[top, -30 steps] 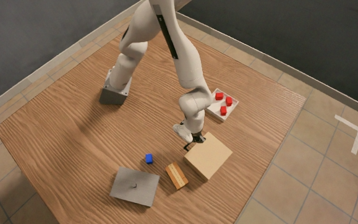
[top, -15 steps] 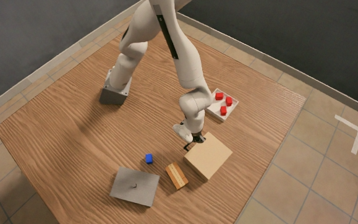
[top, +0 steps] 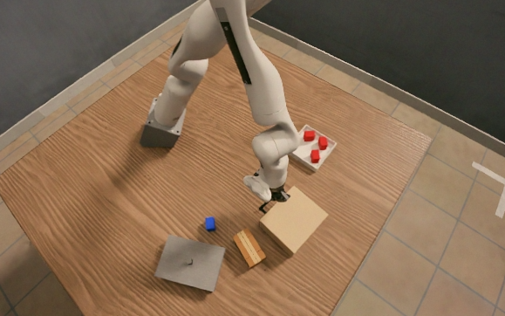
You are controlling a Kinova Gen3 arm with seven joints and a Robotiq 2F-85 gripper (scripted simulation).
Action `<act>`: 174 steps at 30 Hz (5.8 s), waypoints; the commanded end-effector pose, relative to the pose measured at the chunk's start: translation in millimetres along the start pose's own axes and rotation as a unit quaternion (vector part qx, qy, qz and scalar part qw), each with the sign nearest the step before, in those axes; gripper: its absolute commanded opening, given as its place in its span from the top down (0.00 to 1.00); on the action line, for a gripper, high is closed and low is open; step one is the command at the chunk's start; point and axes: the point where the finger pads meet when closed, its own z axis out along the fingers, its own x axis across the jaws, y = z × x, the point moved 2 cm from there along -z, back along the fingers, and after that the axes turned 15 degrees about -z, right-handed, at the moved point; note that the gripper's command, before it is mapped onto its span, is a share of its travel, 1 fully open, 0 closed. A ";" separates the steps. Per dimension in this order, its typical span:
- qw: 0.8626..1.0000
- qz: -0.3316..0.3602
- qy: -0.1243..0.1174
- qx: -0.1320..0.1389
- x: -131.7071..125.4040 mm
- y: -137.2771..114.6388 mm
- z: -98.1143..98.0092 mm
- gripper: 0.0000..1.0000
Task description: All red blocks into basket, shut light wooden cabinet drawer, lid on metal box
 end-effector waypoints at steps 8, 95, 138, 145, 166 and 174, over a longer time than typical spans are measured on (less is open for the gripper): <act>1.000 0.001 0.000 0.001 0.7 -3.3 0.9 0.70; 1.000 0.001 0.000 0.002 -1.4 -6.3 27.8 0.70; 1.000 0.001 0.000 0.002 -1.3 -6.4 29.9 0.70; 1.000 0.001 0.000 0.002 -1.3 -6.4 29.9 0.70; 1.000 0.001 0.000 0.002 -1.5 -6.4 29.8 0.90; 1.000 0.001 0.000 0.002 -1.5 -6.4 29.8 0.90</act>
